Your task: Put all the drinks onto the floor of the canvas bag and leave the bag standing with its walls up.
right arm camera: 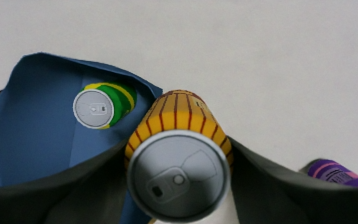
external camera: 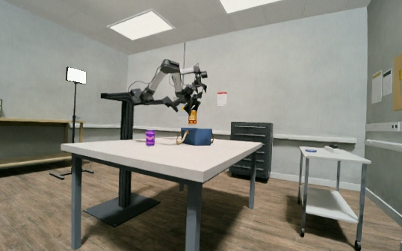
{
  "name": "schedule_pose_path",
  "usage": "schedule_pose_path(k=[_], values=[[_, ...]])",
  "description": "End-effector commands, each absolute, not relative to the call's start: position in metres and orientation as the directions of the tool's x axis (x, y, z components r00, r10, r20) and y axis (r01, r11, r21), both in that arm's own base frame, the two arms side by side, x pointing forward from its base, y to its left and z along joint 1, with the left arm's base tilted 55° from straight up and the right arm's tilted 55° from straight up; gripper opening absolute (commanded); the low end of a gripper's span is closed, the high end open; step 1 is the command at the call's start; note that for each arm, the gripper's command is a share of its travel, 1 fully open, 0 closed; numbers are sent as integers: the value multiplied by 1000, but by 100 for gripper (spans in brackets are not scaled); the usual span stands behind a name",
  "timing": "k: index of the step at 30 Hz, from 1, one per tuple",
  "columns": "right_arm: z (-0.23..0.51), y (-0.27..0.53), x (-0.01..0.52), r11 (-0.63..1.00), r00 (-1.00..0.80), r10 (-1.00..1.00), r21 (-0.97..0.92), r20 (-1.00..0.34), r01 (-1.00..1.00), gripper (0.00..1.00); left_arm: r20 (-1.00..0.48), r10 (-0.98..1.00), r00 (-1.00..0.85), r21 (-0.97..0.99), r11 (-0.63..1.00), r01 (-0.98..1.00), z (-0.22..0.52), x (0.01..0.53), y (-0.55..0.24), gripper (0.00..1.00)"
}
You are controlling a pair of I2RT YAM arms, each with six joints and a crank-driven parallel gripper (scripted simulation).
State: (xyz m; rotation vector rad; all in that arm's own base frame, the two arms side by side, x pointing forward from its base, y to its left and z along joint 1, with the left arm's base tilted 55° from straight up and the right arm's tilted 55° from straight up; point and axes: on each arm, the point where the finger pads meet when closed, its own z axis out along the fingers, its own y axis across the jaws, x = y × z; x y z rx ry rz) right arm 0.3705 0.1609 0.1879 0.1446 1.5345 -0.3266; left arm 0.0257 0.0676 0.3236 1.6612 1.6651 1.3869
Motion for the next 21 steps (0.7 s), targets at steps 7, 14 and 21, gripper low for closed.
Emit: schedule_pose_path(k=[7, 14, 21], values=[[209, 190, 369, 958, 97, -25, 4, -995, 288, 74, 333, 914, -233, 864, -197, 464, 333, 12, 62, 100], [196, 211, 368, 959, 94, -19, 8, -995, 282, 74, 333, 914, -233, 864, -197, 464, 333, 12, 62, 100], [187, 228, 368, 964, 88, -25, -1, -996, 265, 74, 333, 914, -233, 864, -197, 464, 333, 12, 62, 100]])
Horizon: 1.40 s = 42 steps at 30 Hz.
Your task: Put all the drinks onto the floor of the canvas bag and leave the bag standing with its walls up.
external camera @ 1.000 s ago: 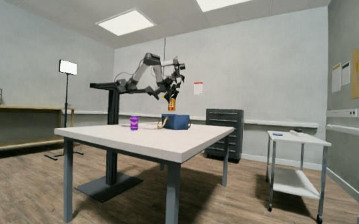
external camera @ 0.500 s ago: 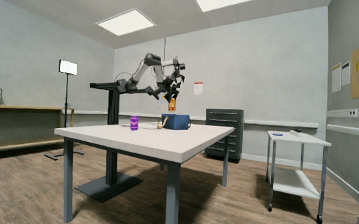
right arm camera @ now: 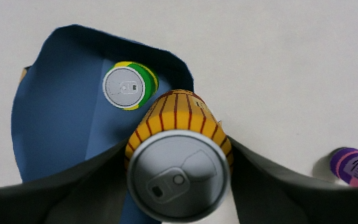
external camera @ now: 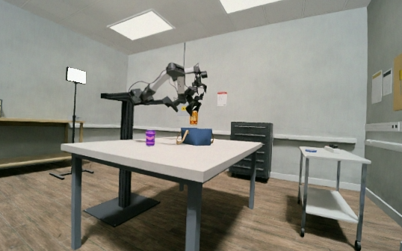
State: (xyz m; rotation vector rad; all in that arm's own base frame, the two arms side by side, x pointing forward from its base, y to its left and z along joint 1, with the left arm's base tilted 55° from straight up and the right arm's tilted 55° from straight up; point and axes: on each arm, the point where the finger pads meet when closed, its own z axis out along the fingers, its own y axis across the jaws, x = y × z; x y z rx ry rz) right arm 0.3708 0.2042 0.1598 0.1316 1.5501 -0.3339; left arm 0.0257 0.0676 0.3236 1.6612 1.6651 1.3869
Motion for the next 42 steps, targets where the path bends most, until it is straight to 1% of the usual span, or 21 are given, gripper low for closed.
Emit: schedule_pose_path(k=[1, 11, 15, 18, 21, 23, 35, 37, 39, 42], values=[[187, 228, 368, 964, 88, -25, -1, -996, 265, 74, 333, 914, -233, 864, -197, 464, 333, 12, 62, 100], [168, 257, 365, 961, 76, -16, 5, -997, 276, 74, 333, 914, -233, 864, -197, 464, 333, 12, 62, 100], [181, 258, 366, 970, 95, -2, 21, -995, 242, 74, 333, 914, -233, 864, -197, 464, 333, 12, 62, 100], [176, 256, 365, 964, 84, -9, 14, -996, 264, 74, 333, 914, -233, 864, -197, 464, 333, 12, 62, 100], [190, 256, 365, 970, 109, 20, 46, -994, 240, 74, 333, 914, -233, 864, -197, 464, 333, 12, 62, 100], [176, 249, 361, 971, 87, -15, 6, -996, 240, 74, 333, 914, -233, 864, -197, 464, 333, 12, 62, 100], [170, 244, 371, 964, 84, -21, 2, -996, 264, 74, 333, 914, -233, 864, -197, 464, 333, 12, 62, 100], [156, 233, 372, 960, 62, -54, -34, -997, 279, 74, 333, 914, -233, 864, -197, 464, 333, 12, 62, 100], [165, 246, 367, 968, 79, -29, -8, -996, 253, 74, 333, 914, -233, 864, -197, 464, 333, 12, 62, 100], [172, 245, 366, 968, 89, -14, 9, -996, 252, 74, 333, 914, -233, 864, -197, 464, 333, 12, 62, 100]])
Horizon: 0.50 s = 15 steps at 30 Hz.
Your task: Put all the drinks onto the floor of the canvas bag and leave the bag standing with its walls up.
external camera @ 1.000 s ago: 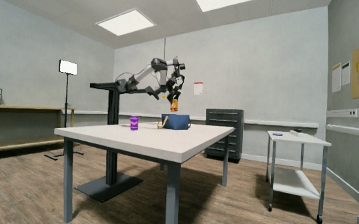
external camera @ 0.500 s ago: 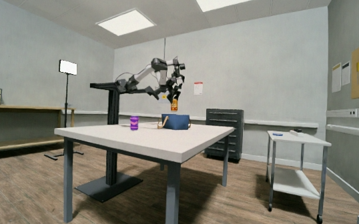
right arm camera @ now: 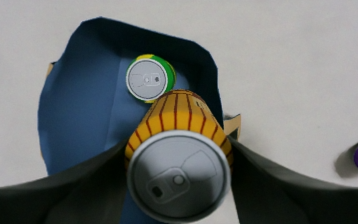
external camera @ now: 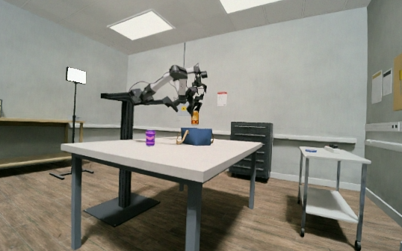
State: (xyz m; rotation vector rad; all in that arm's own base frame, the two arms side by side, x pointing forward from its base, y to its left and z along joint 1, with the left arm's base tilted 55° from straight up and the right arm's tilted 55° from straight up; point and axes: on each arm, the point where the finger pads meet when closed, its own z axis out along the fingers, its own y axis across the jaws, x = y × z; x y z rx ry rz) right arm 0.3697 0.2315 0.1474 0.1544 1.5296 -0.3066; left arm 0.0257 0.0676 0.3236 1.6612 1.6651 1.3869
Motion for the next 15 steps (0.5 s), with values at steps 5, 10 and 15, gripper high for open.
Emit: schedule_pose_path(k=[5, 10, 15], values=[[163, 242, 368, 966, 77, -32, -11, -997, 260, 74, 333, 914, -233, 864, -197, 464, 333, 12, 62, 100], [184, 243, 370, 964, 106, 13, 41, -994, 263, 74, 333, 914, -233, 864, -197, 464, 333, 12, 62, 100], [171, 238, 370, 955, 39, -50, -36, -998, 295, 74, 333, 914, -233, 864, -197, 464, 333, 12, 62, 100]])
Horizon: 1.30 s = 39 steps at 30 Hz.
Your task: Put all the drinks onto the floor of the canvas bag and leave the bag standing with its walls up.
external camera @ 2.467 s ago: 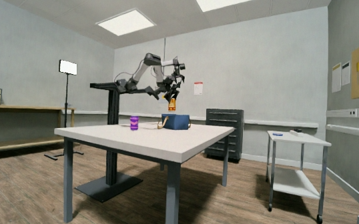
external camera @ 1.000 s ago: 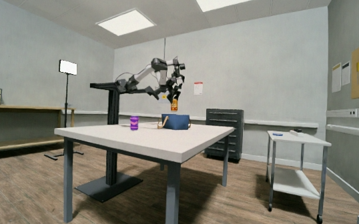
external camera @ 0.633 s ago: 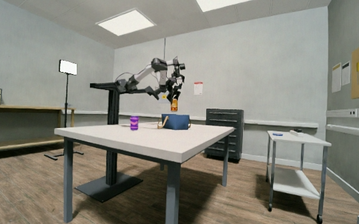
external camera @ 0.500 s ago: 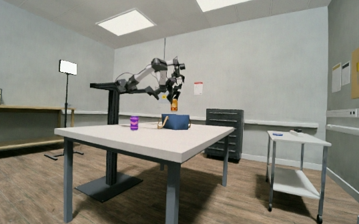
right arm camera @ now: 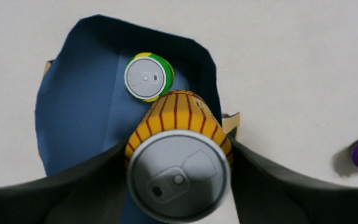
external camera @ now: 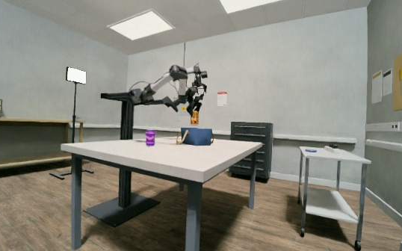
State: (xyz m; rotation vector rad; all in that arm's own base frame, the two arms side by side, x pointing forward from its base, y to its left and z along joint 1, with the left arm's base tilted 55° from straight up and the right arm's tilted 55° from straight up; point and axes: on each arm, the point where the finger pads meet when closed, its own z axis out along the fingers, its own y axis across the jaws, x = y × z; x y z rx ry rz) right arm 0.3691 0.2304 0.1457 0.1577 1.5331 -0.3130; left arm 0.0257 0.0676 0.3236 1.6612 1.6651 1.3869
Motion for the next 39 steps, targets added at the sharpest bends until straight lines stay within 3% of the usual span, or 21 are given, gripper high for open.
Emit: schedule_pose_path(k=[1, 39], values=[[181, 242, 372, 962, 85, 4, 27, -996, 271, 74, 333, 914, -233, 864, -197, 464, 333, 12, 62, 100], [126, 325, 359, 964, 42, -44, -31, -998, 266, 74, 333, 914, -233, 864, -197, 464, 333, 12, 62, 100]])
